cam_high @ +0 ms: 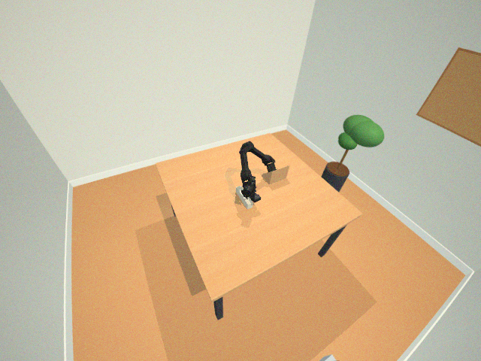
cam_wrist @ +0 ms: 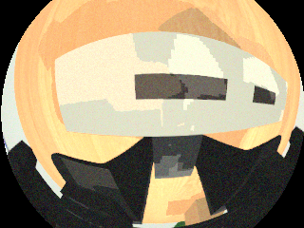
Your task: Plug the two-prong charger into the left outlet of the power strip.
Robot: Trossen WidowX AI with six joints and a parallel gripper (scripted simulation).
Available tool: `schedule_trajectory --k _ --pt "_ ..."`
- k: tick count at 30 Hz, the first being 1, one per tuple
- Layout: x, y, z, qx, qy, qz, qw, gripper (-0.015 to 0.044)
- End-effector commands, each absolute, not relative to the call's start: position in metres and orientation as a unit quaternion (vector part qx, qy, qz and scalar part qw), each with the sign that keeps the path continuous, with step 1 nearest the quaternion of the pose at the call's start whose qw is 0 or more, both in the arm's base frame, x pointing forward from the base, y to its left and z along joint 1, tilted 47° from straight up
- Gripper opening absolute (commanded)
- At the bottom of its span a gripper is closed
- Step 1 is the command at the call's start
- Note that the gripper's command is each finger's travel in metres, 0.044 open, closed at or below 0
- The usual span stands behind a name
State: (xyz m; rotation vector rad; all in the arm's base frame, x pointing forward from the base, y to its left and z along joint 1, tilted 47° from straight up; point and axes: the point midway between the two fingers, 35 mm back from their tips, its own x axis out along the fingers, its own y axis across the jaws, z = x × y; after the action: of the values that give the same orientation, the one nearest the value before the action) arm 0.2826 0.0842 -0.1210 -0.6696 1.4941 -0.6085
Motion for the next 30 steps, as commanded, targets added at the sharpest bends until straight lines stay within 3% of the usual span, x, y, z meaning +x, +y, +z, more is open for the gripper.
schedule_trajectory --k 1,30 --pt "0.2906 0.0834 -0.1216 -0.287 0.646 -0.270 0.654 0.0000" --pt "0.2899 0.0857 -0.1193 -0.287 0.646 -0.270 0.654 0.0000"
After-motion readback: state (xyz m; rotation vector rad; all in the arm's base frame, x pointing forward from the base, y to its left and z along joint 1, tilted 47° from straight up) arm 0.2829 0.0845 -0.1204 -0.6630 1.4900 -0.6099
